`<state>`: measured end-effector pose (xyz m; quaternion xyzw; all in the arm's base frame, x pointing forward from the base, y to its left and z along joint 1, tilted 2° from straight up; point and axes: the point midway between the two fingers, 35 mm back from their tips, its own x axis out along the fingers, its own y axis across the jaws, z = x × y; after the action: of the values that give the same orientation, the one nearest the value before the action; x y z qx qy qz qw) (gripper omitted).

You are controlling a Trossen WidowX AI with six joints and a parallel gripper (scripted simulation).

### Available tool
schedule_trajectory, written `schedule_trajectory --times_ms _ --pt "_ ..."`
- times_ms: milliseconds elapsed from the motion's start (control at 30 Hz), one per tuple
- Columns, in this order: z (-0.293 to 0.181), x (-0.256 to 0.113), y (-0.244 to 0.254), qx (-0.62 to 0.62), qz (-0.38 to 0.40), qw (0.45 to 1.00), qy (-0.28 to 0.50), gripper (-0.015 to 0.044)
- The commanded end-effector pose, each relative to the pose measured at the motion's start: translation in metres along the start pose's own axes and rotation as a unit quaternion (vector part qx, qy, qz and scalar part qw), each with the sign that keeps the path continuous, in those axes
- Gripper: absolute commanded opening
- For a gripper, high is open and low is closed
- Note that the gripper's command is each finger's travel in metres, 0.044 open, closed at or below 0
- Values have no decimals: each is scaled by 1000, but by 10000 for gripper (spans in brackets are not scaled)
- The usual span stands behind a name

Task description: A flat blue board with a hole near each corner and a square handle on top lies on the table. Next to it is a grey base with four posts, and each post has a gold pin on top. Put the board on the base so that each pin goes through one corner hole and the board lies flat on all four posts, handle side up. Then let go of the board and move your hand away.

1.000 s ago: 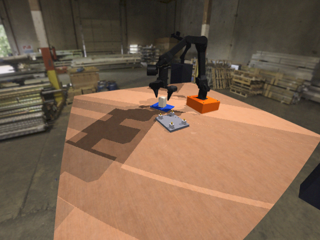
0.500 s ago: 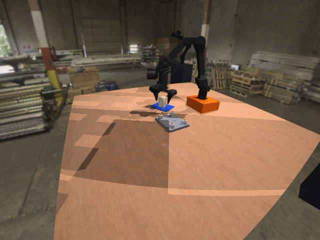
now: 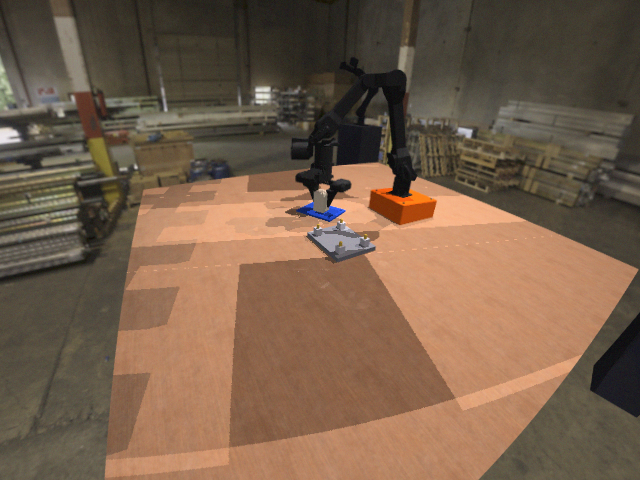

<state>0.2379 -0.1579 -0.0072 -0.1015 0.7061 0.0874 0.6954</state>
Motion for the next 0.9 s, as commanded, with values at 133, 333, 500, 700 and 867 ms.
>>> schedule_trajectory --times_ms 133,333,500,700,867 --pt "-1 1 0 -3 -1 1000 1 144" --pt "0 -3 -1 -3 -2 1000 1 26" --pt "1 -15 -2 -3 -2 1000 1 0" --pt "2 -30 -3 -3 -2 1000 1 0" --pt "2 -43 -3 -3 -2 1000 1 0"
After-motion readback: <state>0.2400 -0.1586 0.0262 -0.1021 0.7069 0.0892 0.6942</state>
